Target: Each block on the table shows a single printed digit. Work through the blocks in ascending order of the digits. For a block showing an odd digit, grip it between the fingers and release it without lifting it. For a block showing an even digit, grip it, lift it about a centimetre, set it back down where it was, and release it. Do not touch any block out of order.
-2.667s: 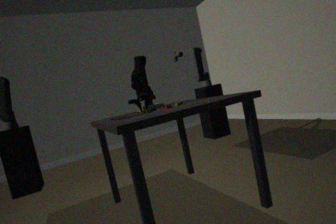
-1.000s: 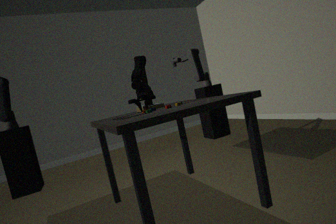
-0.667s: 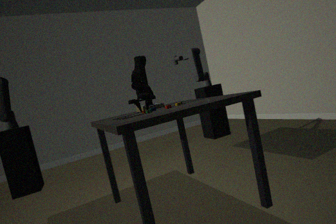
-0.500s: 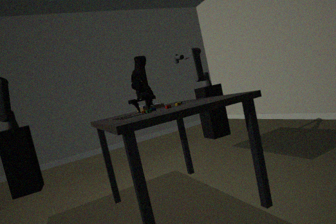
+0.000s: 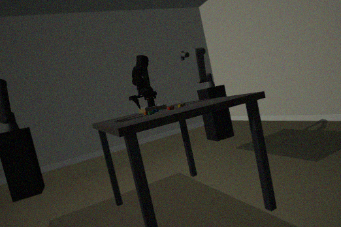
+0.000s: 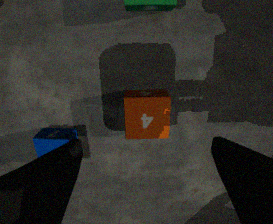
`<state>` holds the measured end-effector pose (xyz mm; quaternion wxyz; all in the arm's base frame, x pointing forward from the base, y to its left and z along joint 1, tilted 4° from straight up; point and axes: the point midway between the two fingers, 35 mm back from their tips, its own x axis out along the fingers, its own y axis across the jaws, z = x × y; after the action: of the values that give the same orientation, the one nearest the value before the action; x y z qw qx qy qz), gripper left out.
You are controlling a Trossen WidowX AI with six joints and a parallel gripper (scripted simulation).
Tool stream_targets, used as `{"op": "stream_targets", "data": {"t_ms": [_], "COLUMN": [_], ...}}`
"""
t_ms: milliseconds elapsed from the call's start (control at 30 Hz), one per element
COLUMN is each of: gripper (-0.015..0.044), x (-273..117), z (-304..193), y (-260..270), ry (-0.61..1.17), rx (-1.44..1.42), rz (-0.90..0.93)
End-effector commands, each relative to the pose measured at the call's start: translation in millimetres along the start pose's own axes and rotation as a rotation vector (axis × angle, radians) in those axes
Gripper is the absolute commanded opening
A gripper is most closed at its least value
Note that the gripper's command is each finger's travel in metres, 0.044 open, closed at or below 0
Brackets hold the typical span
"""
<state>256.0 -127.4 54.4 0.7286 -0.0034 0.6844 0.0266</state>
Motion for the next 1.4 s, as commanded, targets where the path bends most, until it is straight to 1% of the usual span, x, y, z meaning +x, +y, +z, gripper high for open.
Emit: {"op": "stream_targets", "data": {"t_ms": [0, 67, 100, 200, 233, 633, 833, 1033, 1100, 1267, 1367], "gripper": [0.0295, 0.0243, 0.0216, 0.0137, 0.0120, 0.0120, 0.0120, 0.0120, 0.0173, 0.0304, 0.0383], "x": [-38.2, -68.4, -76.6, -79.3, -79.3, -79.5, -78.7, -78.4, -69.6, -5.6, 2.7], "z": [3.9, 2.1, 1.1, 0.7, 0.7, -0.1, -32.1, -33.5, -32.1, -31.7, -33.0], "y": [-2.0, -1.0, -0.4, -0.1, -0.1, 2.5, 69.6, 71.6, 71.2, 71.5, 72.0], "ry": [-0.011, -0.011, -0.011, -0.011, -0.011, -0.011, -0.009, -0.009, -0.009, -0.009, -0.009], "rx": [-0.004, -0.004, -0.004, -0.004, -0.004, -0.004, -0.004, -0.004, -0.004, -0.004, -0.004], "rz": [-0.003, -0.004, -0.004, -0.004, -0.004, -0.003, 0.003, 0.003, 0.003, 0.004, 0.004]}}
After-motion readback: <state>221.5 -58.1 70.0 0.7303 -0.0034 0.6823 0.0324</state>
